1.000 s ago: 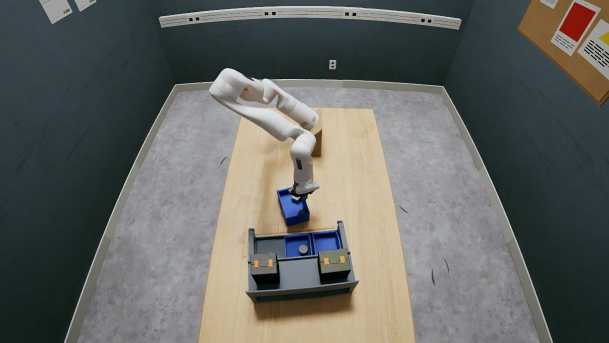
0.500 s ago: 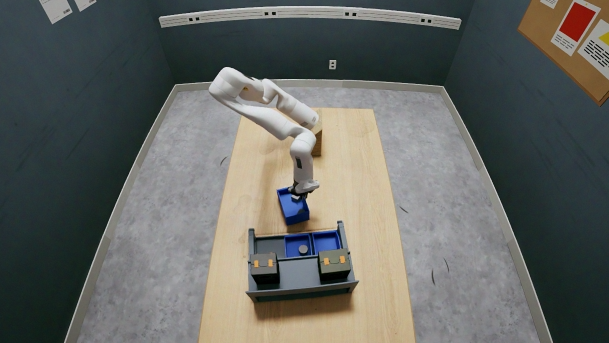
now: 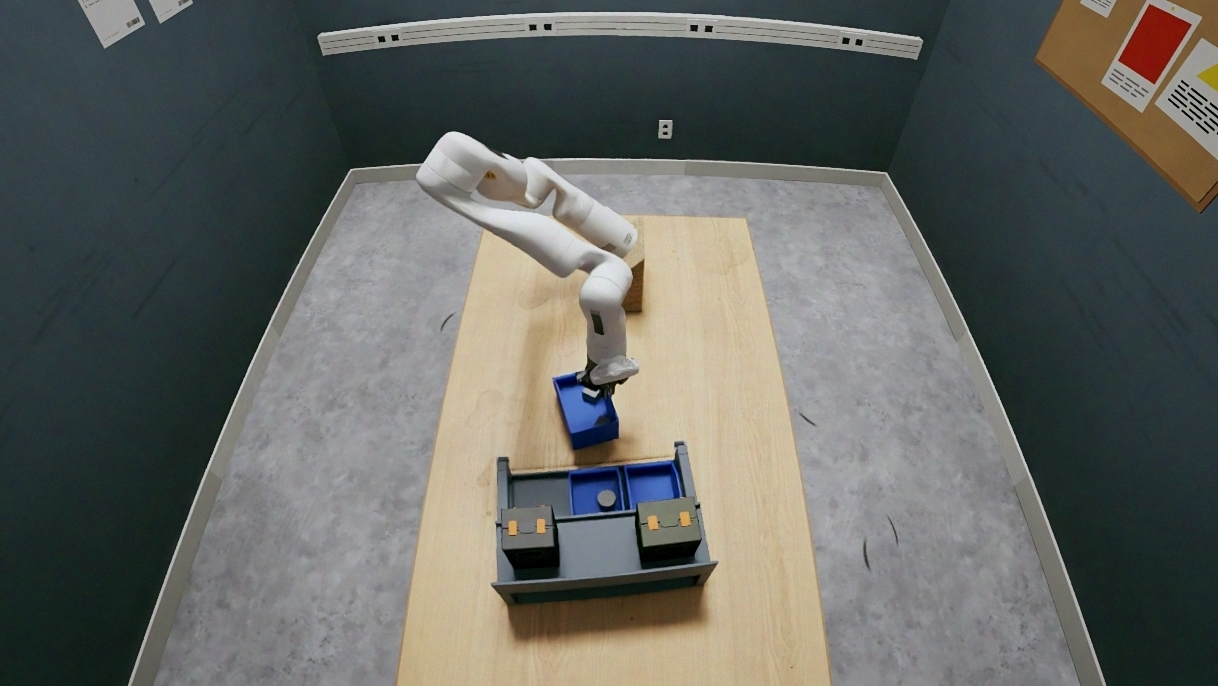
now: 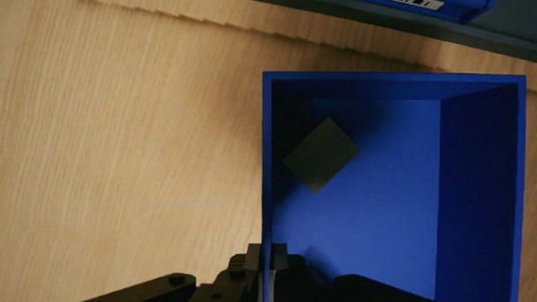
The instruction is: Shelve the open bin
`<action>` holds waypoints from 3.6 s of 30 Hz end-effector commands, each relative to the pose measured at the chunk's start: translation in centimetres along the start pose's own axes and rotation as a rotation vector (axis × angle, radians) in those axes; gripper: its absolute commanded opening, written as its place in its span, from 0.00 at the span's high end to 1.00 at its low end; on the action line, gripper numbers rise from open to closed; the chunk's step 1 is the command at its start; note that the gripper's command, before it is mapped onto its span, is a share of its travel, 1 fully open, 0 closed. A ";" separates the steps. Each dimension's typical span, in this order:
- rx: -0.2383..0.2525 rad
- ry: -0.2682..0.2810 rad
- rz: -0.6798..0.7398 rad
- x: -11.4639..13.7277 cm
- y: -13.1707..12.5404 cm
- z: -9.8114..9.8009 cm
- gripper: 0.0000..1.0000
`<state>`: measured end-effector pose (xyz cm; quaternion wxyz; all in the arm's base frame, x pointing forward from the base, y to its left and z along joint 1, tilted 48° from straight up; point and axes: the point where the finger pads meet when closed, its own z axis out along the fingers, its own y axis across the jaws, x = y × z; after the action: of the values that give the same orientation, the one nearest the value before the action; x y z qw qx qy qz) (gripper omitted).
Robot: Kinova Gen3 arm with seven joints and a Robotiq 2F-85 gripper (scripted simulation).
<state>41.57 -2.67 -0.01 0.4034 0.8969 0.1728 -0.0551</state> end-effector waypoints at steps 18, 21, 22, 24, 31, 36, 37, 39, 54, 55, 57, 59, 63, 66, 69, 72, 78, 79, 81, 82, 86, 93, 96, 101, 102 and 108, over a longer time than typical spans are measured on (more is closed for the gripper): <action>0.002 0.005 0.157 -0.3 2.3 -1.1 0.90; 0.002 0.005 0.196 -0.5 2.8 -1.0 0.90; 0.002 0.005 0.196 -0.5 2.8 -1.0 0.90; 0.002 0.005 0.196 -0.5 2.8 -1.0 0.90; 0.002 0.005 0.196 -0.5 2.8 -1.0 0.90; 0.002 0.005 0.196 -0.8 5.8 -0.8 0.90; 0.002 0.005 0.196 -0.8 5.8 -0.8 0.90; 0.002 0.005 0.196 -0.8 5.8 -0.8 0.90; 0.002 0.005 0.196 -1.3 10.3 -0.7 0.90; 0.002 0.005 0.196 -1.3 10.3 -0.7 0.90; 0.002 0.005 0.196 -1.3 10.3 -0.7 0.90; 0.002 0.005 0.196 -1.3 10.3 -0.7 0.90; 0.002 0.005 0.196 -1.3 10.3 -0.7 0.90; 0.001 0.003 0.196 -1.3 10.7 -0.6 0.90; 0.002 0.005 0.196 -1.4 11.9 -0.7 0.90; 0.002 0.005 0.196 -1.4 12.3 -0.7 0.90; 0.002 0.005 0.196 -1.4 12.3 -0.7 0.90; 0.002 0.005 0.196 -1.4 12.3 -0.7 0.90; 0.002 0.005 0.196 -1.4 12.3 -0.7 0.90; 0.002 0.005 0.196 -1.4 12.3 -0.7 0.90; 0.002 0.005 0.196 -1.3 11.6 -0.7 0.90; 0.002 0.005 0.196 -1.3 11.5 -0.7 0.90; 0.002 0.005 0.196 -1.3 11.5 -0.7 0.90; 0.001 0.004 0.196 -1.3 11.3 -0.7 0.90; 0.001 0.004 0.196 -1.3 11.2 -0.7 0.90; 0.002 0.005 0.196 -1.3 11.1 -0.8 0.90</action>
<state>44.18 -9.42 8.52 0.4062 0.9098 0.0840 -0.0149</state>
